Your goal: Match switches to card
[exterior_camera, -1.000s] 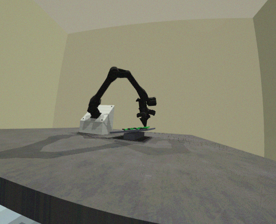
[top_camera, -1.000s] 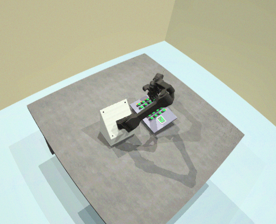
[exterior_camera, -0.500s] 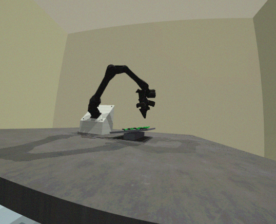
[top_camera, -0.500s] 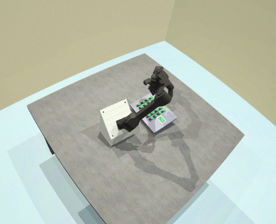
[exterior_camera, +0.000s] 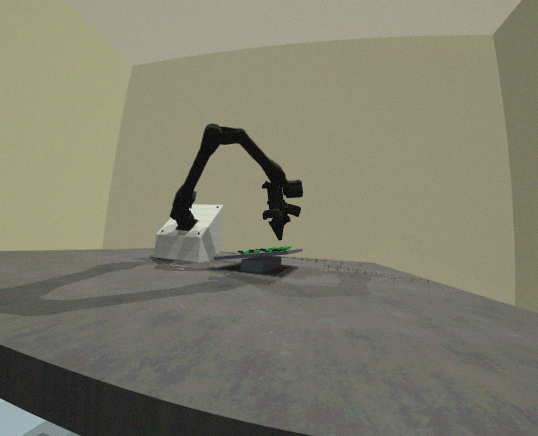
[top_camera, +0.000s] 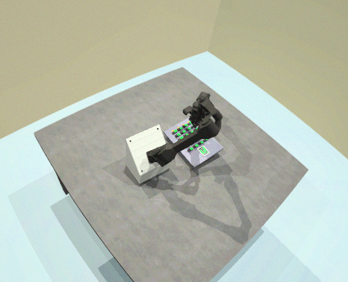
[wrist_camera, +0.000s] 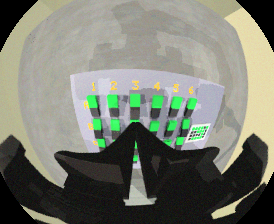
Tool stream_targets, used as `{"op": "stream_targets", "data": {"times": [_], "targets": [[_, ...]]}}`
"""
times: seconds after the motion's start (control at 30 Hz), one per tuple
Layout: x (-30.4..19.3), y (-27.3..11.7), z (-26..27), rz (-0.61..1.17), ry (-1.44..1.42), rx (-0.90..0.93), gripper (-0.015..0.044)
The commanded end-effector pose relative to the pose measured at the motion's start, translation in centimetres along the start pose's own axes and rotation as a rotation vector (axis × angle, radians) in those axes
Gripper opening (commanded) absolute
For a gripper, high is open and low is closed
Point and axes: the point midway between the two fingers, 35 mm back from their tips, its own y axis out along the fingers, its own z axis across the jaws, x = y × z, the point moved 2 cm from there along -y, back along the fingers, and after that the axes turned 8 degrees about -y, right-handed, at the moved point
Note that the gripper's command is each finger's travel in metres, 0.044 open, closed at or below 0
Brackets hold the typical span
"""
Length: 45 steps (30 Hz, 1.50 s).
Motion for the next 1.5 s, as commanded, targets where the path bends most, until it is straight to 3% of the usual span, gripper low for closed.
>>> {"op": "stream_targets", "data": {"times": [0.0,0.47,1.47], "targets": [[0.1,0.5,0.0,-0.010,-0.002,-0.005,0.0000],[0.1,2.4,0.0,-0.010,-0.002,-0.006,0.0000],[0.1,2.6,0.0,-0.010,-0.002,-0.006,0.0000]]}}
